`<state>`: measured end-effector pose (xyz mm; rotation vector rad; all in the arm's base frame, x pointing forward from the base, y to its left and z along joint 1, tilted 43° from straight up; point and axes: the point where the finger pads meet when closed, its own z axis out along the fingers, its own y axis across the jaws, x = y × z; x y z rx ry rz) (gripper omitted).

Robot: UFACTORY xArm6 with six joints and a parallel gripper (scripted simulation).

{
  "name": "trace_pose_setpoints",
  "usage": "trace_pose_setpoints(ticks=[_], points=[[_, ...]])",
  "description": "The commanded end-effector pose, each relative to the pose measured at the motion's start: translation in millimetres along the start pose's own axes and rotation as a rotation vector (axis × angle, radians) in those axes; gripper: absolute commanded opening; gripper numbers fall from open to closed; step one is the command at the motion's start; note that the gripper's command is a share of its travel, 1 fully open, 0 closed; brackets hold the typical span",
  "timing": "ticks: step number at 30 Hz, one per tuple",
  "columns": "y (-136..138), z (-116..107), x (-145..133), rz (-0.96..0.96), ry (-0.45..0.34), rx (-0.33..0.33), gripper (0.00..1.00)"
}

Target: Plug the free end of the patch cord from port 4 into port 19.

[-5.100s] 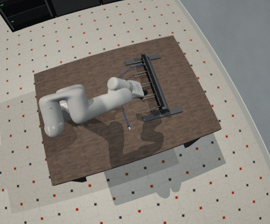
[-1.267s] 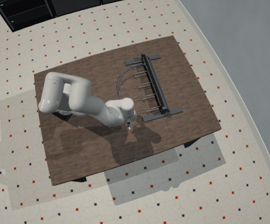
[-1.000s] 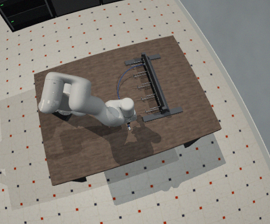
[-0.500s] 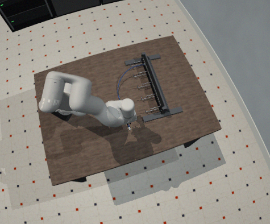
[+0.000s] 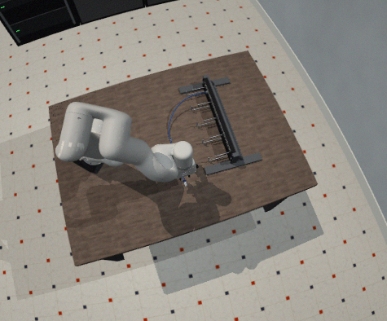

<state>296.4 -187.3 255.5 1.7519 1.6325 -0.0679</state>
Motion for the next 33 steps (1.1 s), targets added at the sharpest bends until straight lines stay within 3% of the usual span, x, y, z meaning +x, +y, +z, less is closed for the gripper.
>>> trace_pose_setpoints(ticks=[1, 33], points=[[1.1, -0.7, -0.6, 0.001, -0.001, -0.003, 0.38], [1.1, 5.6, -0.7, 0.0, -0.001, -0.003, 0.38]])
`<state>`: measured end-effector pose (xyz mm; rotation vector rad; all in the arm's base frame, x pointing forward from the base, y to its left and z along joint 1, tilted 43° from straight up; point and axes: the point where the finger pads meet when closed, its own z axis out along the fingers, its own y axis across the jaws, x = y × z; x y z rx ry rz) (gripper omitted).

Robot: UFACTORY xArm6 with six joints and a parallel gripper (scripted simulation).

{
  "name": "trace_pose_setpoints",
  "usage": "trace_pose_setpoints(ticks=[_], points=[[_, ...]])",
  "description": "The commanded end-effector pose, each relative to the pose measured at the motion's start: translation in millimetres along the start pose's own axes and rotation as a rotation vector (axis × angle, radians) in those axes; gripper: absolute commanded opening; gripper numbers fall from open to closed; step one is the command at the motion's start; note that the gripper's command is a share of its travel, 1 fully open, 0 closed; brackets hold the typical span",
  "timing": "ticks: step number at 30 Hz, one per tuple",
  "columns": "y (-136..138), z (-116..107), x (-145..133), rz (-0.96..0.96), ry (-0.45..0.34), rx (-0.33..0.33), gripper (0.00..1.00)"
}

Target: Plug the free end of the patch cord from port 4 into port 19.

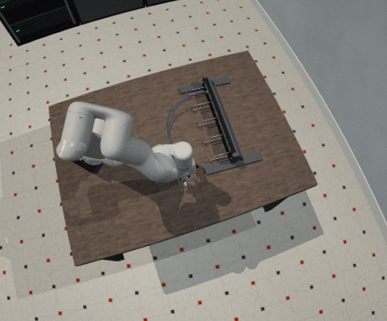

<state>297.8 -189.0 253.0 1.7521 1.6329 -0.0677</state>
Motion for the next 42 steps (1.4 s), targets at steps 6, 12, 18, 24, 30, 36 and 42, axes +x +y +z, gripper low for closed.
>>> trace_pose_setpoints(ticks=[6, 12, 18, 24, 30, 36, 42], points=[[1, 11, -1, 0.001, -0.001, -0.003, 0.38], [1, 24, -1, 0.001, -0.001, -0.003, 0.38], [1, 33, -1, 0.001, -0.001, -0.003, 0.38], [1, 45, -1, 0.001, -0.001, -0.003, 0.38], [1, 54, -1, 0.001, -0.001, -0.003, 0.38], [1, 58, -1, 0.001, -0.001, -0.003, 0.38], [1, 62, -1, 0.001, -0.001, -0.003, 0.38]])
